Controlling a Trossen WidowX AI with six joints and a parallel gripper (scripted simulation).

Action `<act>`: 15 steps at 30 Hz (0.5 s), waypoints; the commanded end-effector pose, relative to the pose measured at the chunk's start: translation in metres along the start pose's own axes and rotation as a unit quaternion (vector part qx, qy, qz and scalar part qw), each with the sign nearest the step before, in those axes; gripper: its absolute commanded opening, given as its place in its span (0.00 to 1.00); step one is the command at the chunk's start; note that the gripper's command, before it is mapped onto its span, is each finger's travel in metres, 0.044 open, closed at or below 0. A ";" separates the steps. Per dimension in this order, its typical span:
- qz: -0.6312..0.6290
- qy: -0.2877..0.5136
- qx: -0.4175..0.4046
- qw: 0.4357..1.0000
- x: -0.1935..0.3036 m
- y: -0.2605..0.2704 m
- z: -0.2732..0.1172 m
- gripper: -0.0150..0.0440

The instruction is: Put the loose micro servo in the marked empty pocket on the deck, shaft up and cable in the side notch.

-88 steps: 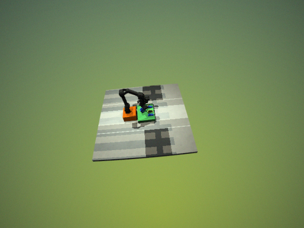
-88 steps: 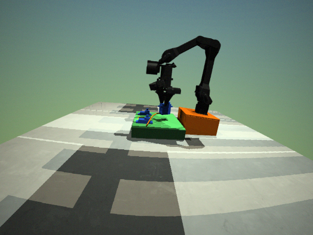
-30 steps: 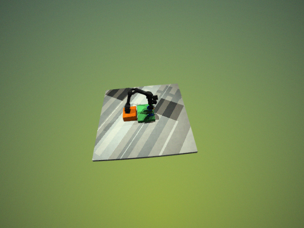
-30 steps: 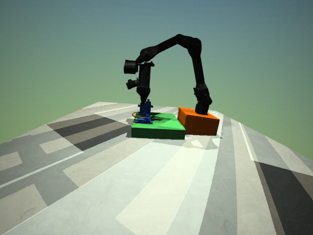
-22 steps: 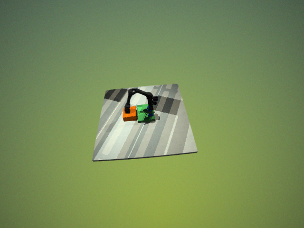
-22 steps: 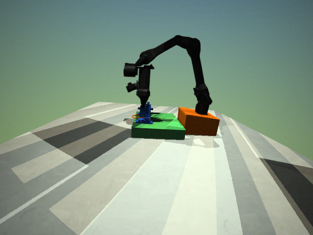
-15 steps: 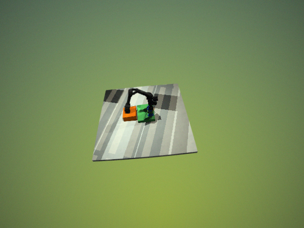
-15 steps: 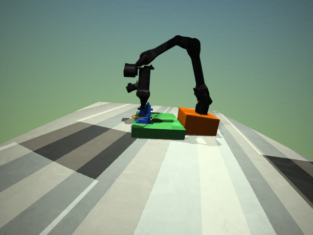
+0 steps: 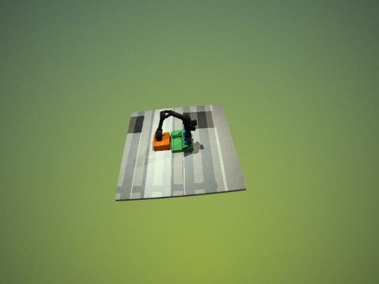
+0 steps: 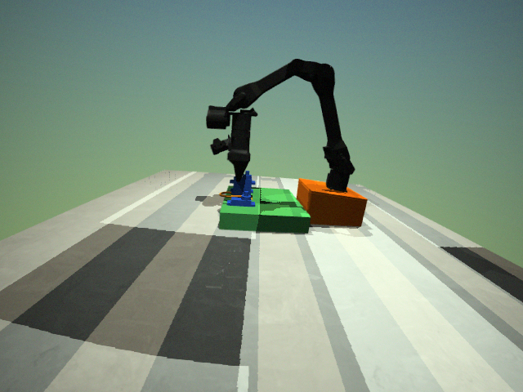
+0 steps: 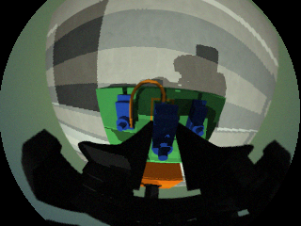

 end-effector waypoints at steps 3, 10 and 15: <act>0.002 -0.004 0.001 1.000 -0.001 0.000 0.004 0.25; 0.002 -0.004 0.001 1.000 -0.001 0.000 0.012 0.25; 0.002 -0.004 0.001 1.000 -0.001 0.000 0.017 0.25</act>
Point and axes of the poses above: the point midway between the two fingers, 35 mm back from their tips, its own z axis out along the fingers, its own y axis across the jaws, x = y × z, the point moved 8 cm from there along -z, back along the fingers, and after that the axes turned 10 degrees about z, right-handed, at the moved point
